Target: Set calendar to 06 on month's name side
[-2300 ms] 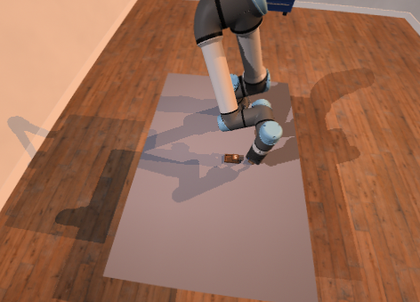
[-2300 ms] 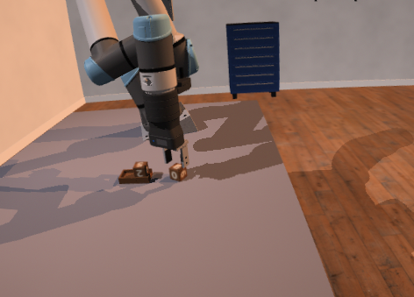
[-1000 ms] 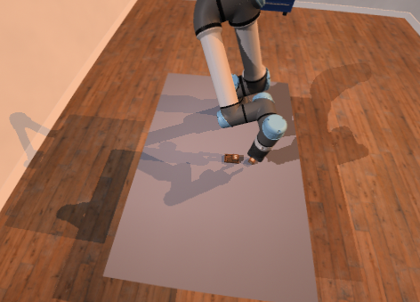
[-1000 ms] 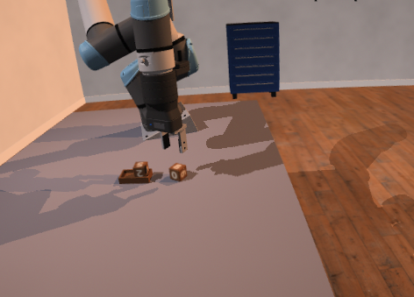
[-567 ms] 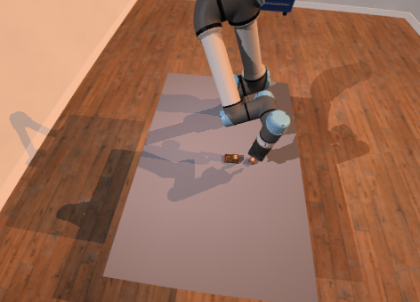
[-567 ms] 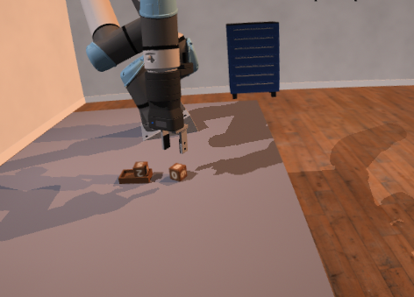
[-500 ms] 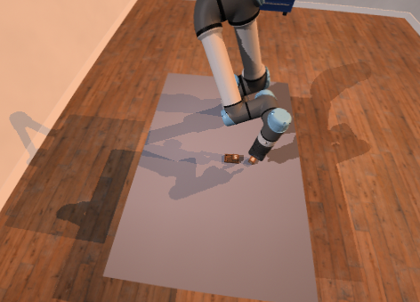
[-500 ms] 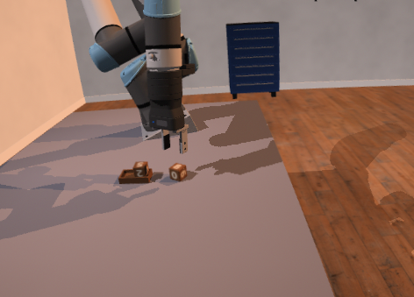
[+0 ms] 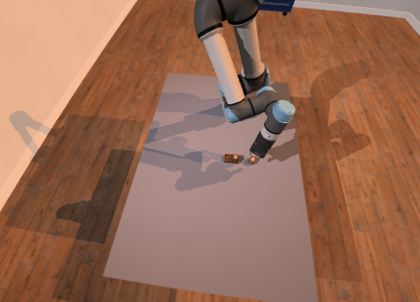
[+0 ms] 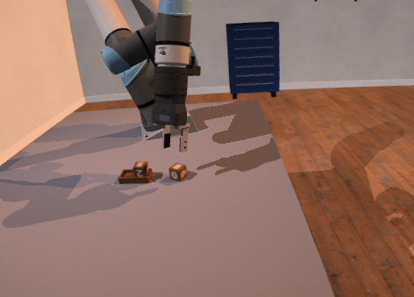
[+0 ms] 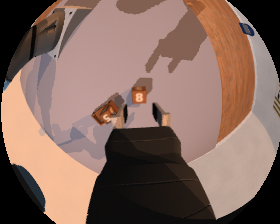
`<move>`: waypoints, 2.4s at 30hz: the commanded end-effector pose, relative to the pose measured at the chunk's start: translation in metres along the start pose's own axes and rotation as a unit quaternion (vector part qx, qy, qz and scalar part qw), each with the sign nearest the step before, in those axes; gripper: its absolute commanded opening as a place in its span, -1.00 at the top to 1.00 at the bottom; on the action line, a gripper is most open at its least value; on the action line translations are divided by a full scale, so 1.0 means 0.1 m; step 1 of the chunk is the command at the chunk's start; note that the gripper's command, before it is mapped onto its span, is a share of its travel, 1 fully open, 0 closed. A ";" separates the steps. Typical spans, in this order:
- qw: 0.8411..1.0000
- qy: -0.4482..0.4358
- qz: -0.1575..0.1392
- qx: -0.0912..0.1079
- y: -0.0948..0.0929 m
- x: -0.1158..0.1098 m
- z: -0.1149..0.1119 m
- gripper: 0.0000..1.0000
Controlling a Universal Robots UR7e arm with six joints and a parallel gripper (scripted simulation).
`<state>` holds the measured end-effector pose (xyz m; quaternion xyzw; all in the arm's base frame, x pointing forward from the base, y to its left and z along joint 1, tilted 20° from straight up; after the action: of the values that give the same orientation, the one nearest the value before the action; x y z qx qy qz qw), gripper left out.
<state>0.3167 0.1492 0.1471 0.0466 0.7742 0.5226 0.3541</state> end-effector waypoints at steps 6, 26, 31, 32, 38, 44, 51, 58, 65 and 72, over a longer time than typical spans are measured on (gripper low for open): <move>1.000 0.001 -0.020 -0.001 -0.01 0.04 0.01 -0.80; 0.992 0.000 -0.125 -0.011 -0.04 0.27 -0.02 -0.80; 0.991 -0.001 -0.131 -0.012 -0.04 0.28 -0.02 -0.80; 0.991 -0.001 -0.131 -0.012 -0.04 0.28 -0.02 -0.80; 0.991 0.000 -0.133 -0.012 -0.04 0.29 -0.02 -0.80; 0.990 0.000 -0.139 -0.013 -0.05 0.30 -0.02 -0.80; 0.986 0.002 -0.164 -0.015 -0.08 0.34 0.00 -0.80; 0.980 0.003 -0.200 -0.018 -0.12 0.41 0.01 -0.80; 0.974 0.002 -0.225 -0.020 -0.13 0.47 -0.01 -0.80; 0.968 0.000 -0.250 -0.022 -0.15 0.53 -0.03 -0.80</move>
<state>0.2823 0.1635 0.1103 -0.1475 0.7525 0.4392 0.4682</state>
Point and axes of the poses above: the point where the finger pads meet when closed, its own y axis back along the fingers, its own z axis across the jaws, x = y × z, the point moved 10 cm from there along y, back along the fingers, and after that the axes turned 5 degrees about -y, right-handed, at the moved point
